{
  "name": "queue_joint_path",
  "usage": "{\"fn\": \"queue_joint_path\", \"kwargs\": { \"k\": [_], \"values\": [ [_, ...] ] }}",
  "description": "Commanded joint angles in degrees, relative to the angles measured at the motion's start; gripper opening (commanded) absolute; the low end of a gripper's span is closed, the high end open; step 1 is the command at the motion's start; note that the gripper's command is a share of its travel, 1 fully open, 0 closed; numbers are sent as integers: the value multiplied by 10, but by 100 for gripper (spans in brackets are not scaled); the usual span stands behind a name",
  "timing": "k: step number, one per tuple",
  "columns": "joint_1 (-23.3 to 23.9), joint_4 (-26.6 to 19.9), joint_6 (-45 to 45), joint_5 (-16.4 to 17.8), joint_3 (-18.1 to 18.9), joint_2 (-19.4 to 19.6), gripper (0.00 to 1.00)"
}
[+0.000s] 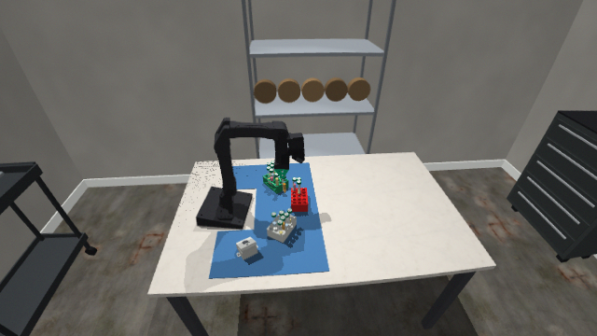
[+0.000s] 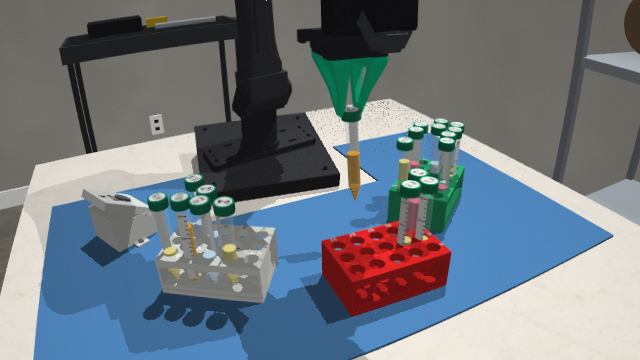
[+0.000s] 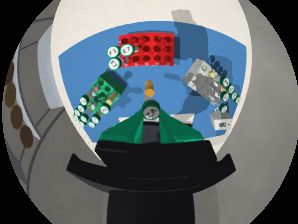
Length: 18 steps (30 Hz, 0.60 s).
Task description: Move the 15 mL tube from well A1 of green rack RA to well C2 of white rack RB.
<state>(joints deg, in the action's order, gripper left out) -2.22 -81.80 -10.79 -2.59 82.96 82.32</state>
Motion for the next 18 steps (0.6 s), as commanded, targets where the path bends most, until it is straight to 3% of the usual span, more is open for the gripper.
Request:
{"fn": "queue_joint_path", "kwargs": {
  "k": [1, 3, 18],
  "values": [
    [0, 1, -96, 0, 3, -4, 0],
    [0, 1, -96, 0, 3, -4, 0],
    [0, 1, -382, 0, 3, -4, 0]
  ]
}}
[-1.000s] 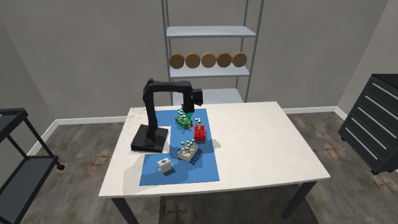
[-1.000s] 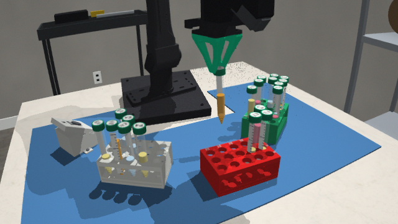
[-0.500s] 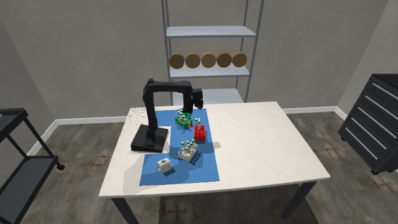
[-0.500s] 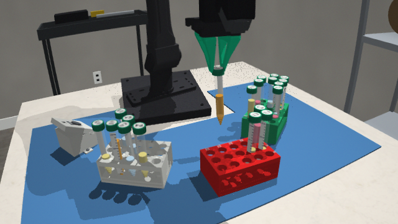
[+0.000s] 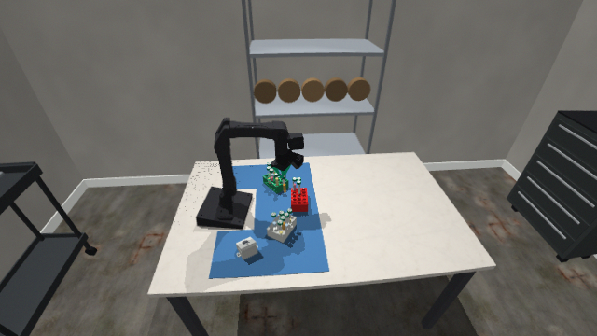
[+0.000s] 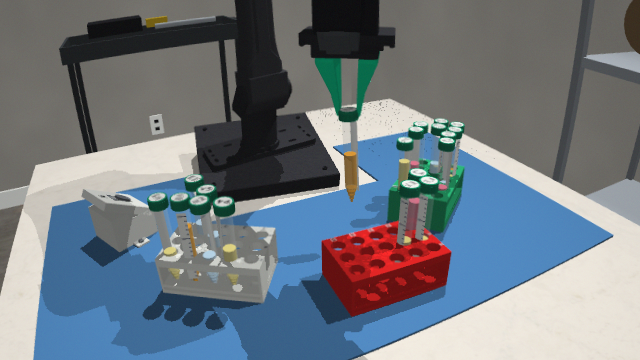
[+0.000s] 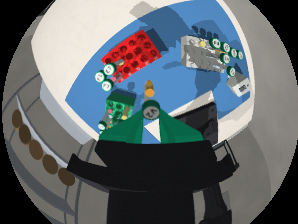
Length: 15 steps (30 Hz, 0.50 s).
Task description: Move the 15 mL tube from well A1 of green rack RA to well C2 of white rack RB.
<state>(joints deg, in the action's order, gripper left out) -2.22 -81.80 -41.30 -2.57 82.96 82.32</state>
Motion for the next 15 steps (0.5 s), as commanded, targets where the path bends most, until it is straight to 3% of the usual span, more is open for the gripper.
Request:
{"fn": "queue_joint_path", "kwargs": {
  "k": [1, 15],
  "values": [
    [0, 1, -77, 0, 3, -4, 0],
    [0, 1, -325, 0, 3, -4, 0]
  ]
}}
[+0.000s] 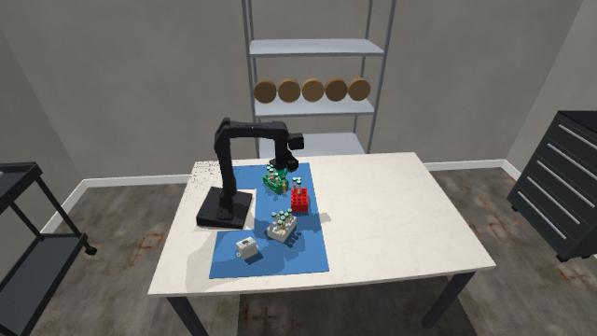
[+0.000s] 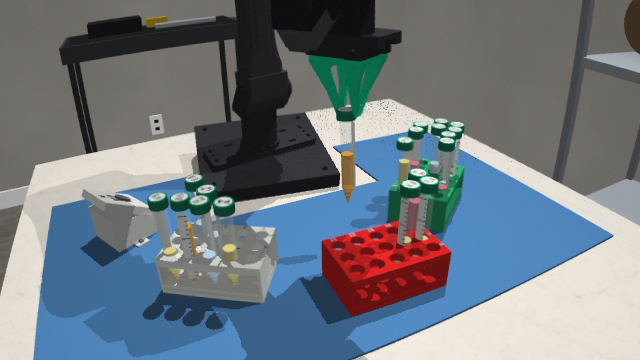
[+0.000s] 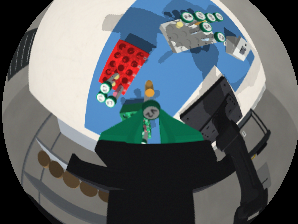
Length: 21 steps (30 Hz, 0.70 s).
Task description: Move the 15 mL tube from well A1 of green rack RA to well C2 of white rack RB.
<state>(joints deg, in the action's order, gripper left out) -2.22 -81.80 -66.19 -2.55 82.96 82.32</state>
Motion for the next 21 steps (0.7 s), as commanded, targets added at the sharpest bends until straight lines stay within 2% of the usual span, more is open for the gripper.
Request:
{"fn": "queue_joint_path", "kwargs": {
  "k": [1, 8, 19, 21],
  "values": [
    [0, 1, -96, 0, 3, -4, 0],
    [0, 1, -182, 0, 3, -4, 0],
    [70, 0, -113, 11, -34, -42, 0],
    [70, 0, -113, 11, -34, -42, 0]
  ]
}}
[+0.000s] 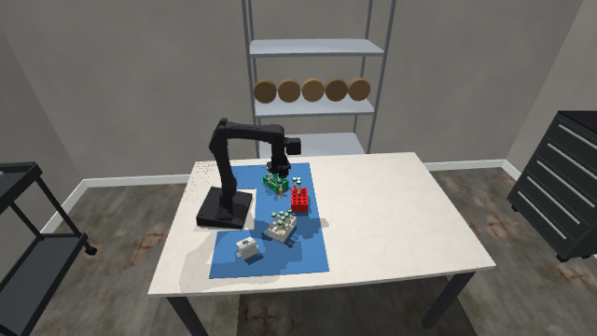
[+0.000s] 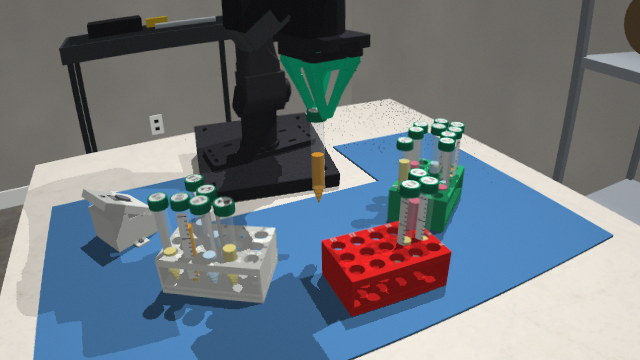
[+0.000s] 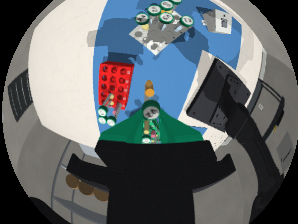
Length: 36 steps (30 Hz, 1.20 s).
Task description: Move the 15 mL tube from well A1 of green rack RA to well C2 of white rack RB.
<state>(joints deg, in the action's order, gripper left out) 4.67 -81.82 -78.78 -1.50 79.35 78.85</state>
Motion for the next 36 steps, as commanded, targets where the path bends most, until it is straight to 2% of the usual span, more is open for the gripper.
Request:
{"fn": "queue_joint_path", "kwargs": {
  "k": [1, 15, 17, 21, 36],
  "values": [
    [9, 0, 21, 2, -1, -11, 0],
    [127, -3, 137, 21, -35, -49, 0],
    [127, -3, 137, 21, -35, -49, 0],
    [164, -4, 173, 27, -42, -56, 0],
    [180, 0, 189, 29, -1, -12, 0]
  ]
}}
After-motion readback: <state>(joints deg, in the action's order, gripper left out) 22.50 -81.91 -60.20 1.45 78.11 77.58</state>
